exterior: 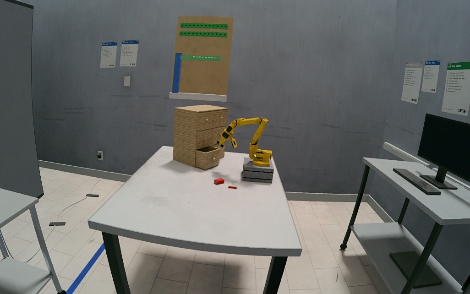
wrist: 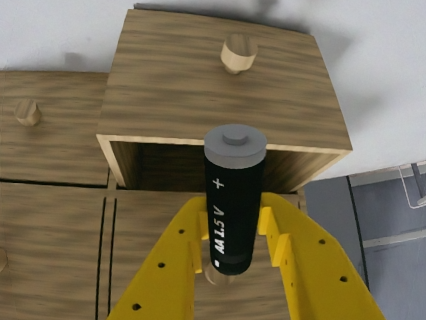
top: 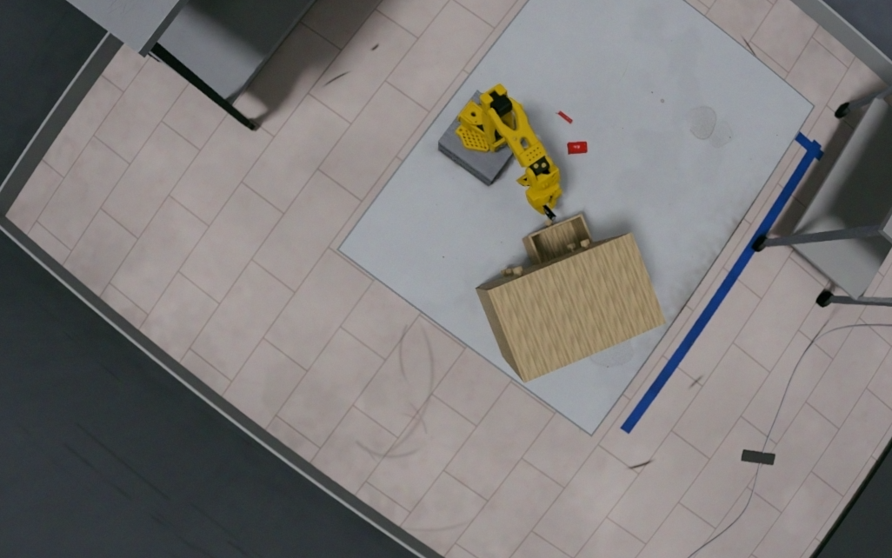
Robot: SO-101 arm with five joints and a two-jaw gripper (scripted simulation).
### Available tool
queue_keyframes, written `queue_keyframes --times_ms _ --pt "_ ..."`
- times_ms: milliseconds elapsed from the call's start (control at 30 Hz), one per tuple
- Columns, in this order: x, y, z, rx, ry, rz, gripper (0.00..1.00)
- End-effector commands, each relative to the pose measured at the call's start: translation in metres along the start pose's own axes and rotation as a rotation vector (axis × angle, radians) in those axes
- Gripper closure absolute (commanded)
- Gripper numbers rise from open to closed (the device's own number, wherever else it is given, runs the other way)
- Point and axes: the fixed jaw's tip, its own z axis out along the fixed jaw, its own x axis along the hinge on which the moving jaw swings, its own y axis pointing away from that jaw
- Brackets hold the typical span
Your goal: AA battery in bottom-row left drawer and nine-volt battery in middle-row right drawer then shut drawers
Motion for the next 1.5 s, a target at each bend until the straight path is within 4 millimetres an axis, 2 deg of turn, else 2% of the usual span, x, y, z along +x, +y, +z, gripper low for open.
queue_keyframes --times_ms 0,867,1100,1367,1433,1467 --pt "0.003 0.002 0.0 -0.002 0.008 -0.005 1.0" --pt "0.0 0.0 -0.001 0.001 0.008 -0.011 1.0" --pt "0.033 0.0 0.015 0.001 0.008 -0.011 1.0" --pt "0.061 -0.001 0.043 0.001 0.008 -0.011 1.0" --pt "0.061 -0.001 0.043 0.001 0.008 -0.011 1.0" --pt "0.051 -0.001 0.049 0.0 -0.037 -0.011 1.0"
